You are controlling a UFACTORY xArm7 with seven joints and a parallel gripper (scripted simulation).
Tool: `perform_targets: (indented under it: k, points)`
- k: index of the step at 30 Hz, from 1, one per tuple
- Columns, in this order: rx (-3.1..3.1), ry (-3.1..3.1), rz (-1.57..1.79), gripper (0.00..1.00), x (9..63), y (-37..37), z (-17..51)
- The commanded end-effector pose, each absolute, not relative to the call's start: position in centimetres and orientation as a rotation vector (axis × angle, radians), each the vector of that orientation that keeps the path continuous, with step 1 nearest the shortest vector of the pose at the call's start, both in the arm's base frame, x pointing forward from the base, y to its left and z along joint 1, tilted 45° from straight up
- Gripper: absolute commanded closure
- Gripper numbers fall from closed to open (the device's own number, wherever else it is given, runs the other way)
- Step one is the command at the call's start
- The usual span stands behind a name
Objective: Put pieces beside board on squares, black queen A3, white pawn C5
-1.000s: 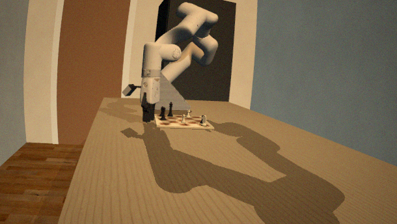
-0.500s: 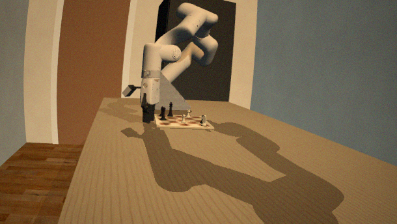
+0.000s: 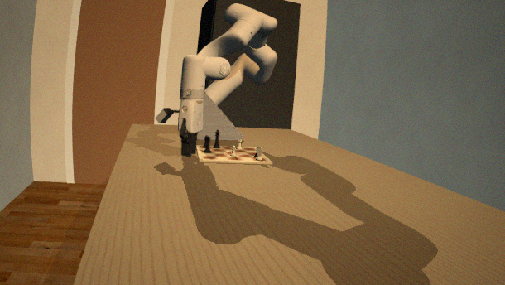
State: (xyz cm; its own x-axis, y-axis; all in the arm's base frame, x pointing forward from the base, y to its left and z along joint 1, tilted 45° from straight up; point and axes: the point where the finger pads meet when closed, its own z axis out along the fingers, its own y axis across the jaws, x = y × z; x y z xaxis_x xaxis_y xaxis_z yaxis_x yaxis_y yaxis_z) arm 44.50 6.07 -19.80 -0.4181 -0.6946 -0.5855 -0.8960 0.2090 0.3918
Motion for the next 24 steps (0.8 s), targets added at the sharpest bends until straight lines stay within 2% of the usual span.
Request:
perform_targets:
  k: [1, 7, 8, 24]
  points:
    - [-1.499, 2.207, 1.012, 0.66, 44.69, 5.84, -19.74]
    - [-1.499, 2.207, 1.012, 0.66, 44.69, 5.84, -19.74]
    - [-1.499, 2.207, 1.012, 1.0, 44.69, 5.84, -19.74]
    - [-1.499, 2.207, 1.012, 1.0, 44.69, 5.84, -19.74]
